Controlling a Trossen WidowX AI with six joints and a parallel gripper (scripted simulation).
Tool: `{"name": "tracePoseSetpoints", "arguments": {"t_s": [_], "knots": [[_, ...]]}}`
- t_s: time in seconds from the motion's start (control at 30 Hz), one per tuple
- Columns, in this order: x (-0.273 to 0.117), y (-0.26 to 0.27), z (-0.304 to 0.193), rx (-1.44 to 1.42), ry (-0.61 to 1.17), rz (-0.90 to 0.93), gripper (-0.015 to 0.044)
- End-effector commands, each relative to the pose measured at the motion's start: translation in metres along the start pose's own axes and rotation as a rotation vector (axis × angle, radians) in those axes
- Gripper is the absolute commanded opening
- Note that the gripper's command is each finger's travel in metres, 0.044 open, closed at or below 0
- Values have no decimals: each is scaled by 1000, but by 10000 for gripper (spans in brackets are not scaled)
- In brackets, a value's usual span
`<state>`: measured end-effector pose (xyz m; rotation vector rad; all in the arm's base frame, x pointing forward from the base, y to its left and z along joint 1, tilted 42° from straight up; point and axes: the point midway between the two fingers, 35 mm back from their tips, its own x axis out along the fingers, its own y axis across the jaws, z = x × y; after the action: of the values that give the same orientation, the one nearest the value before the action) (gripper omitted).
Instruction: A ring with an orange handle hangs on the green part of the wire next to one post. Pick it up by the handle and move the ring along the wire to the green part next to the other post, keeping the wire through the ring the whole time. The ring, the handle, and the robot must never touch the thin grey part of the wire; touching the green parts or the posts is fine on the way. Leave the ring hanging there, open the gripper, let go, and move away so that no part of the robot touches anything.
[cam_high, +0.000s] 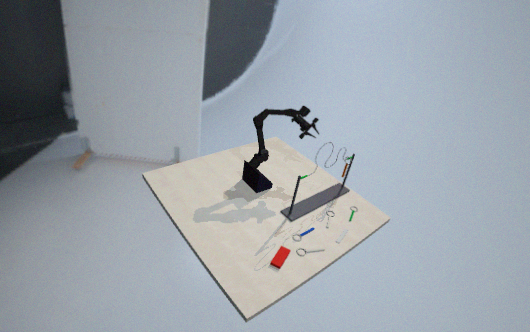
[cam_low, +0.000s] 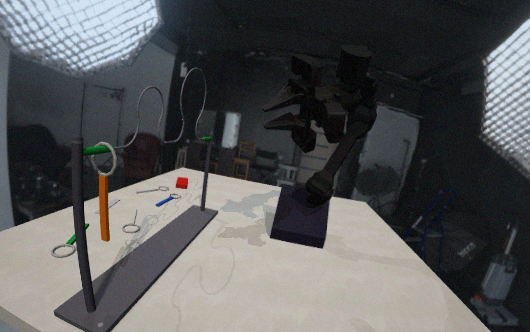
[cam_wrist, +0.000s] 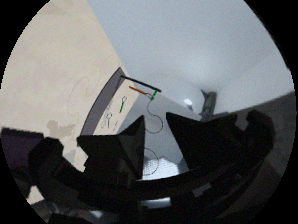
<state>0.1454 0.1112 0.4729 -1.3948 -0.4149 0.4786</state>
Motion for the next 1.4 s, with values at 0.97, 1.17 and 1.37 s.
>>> {"name": "tracePoseSetpoints", "arguments": {"t_s": [0.97, 1.17, 1.37], "knots": [[252, 67, 99, 1682, 260, -523, 160], [277, 115, 120, 1983, 229, -690, 160], [284, 137, 128, 2104, 205, -765, 160]]}}
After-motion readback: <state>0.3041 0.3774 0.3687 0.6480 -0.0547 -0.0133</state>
